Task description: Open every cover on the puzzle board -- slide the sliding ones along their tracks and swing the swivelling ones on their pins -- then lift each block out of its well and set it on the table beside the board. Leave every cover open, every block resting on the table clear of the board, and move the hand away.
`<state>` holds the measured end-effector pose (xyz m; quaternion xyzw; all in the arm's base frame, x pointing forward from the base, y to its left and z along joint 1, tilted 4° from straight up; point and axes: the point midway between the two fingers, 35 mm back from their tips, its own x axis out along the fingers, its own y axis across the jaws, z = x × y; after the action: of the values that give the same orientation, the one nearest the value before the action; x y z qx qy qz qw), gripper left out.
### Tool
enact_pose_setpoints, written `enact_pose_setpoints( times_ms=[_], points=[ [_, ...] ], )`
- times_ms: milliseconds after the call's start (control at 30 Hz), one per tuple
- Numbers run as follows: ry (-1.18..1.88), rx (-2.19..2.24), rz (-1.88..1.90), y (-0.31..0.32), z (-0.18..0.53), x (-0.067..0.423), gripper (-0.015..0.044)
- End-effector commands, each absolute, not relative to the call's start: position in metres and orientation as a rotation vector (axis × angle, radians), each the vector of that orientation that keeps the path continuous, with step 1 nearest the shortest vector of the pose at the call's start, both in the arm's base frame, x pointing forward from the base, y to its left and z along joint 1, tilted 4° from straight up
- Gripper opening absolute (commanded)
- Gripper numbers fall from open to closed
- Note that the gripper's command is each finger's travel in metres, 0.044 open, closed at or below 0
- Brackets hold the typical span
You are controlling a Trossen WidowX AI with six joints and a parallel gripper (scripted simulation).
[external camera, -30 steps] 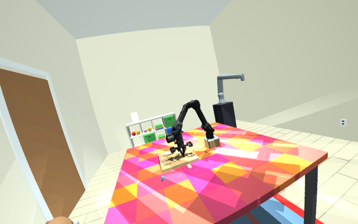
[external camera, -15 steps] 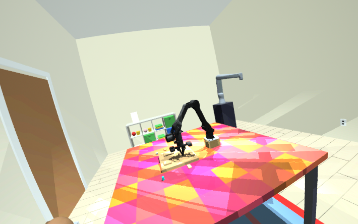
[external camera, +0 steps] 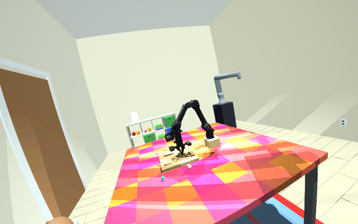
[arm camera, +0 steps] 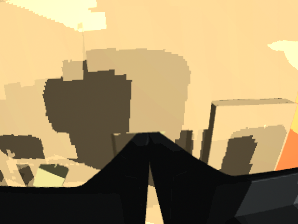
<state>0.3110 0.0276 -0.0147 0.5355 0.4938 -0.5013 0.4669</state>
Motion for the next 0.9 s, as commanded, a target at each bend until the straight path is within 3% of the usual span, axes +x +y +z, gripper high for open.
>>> enact_pose_setpoints(
  times_ms=[0,867],
  points=[
    [1.21,1.314,-1.227,0.023,-0.015,0.311,0.0],
    [1.208,1.312,-1.228,-0.003,-0.017,0.308,0.0]
  ],
)
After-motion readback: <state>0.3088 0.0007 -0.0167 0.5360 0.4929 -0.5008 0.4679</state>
